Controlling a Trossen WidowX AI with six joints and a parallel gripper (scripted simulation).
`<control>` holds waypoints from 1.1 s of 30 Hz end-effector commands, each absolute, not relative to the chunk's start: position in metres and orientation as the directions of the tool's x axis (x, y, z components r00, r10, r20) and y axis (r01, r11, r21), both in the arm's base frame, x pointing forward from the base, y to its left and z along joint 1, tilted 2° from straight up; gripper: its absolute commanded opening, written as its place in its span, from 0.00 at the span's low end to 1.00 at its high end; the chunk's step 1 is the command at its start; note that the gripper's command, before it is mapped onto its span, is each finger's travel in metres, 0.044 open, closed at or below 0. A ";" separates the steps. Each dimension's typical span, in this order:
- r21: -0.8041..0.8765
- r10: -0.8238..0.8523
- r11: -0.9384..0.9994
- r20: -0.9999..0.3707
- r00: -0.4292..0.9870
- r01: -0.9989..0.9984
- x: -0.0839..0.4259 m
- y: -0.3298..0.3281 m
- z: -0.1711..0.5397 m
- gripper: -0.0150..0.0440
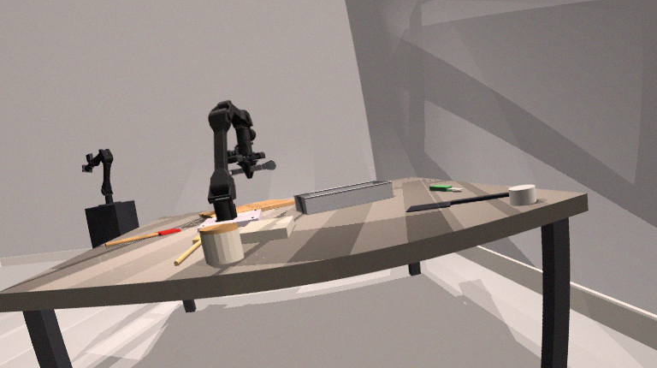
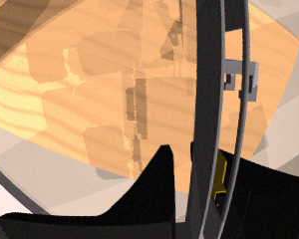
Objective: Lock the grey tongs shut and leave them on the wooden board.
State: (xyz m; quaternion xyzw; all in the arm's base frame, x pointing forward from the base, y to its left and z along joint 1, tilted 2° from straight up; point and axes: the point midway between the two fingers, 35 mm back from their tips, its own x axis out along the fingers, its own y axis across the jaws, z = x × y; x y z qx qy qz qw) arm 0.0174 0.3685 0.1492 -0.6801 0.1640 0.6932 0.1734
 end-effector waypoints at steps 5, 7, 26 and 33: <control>-0.008 0.012 -0.987 -1.000 -0.022 -0.162 0.002 0.366 0.148 0.00; -0.010 0.012 -0.996 -1.000 -0.022 -0.083 -0.001 0.365 0.148 0.00; -0.018 0.010 -0.931 -1.000 -0.024 0.364 -0.022 0.361 0.148 0.00; 0.018 -0.006 -0.938 -0.999 0.034 0.347 -0.022 0.358 0.144 0.00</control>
